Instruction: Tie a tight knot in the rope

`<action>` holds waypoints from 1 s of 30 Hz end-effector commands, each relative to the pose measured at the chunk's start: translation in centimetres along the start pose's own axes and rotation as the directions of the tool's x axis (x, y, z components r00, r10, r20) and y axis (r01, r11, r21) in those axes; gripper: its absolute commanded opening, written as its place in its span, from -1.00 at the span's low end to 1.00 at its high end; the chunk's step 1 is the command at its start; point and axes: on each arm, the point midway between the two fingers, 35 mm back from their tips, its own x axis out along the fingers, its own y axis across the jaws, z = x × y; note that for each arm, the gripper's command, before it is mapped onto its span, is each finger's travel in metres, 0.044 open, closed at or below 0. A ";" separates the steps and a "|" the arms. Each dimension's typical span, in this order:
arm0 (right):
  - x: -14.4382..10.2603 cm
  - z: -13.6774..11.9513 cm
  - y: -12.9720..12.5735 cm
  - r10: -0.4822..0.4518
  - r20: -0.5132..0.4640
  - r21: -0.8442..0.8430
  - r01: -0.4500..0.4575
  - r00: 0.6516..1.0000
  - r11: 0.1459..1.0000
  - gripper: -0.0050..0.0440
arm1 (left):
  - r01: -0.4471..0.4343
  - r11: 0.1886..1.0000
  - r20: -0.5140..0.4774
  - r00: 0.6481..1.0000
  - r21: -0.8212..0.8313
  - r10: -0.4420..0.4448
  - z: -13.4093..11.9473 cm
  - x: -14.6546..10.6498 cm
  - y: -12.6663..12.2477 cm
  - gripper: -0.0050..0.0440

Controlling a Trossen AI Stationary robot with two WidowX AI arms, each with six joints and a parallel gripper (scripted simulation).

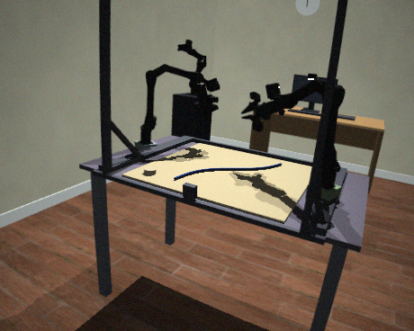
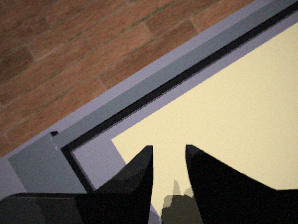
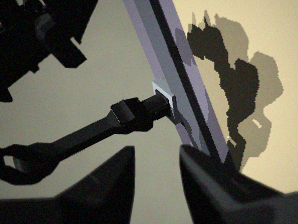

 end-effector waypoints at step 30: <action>-14.4 -16.7 -22.1 -0.537 0.461 -0.239 0.682 0.707 0.691 -0.39 | 0.093 0.993 -0.148 0.986 0.075 -0.081 -1.3 -5.9 -5.6 -0.39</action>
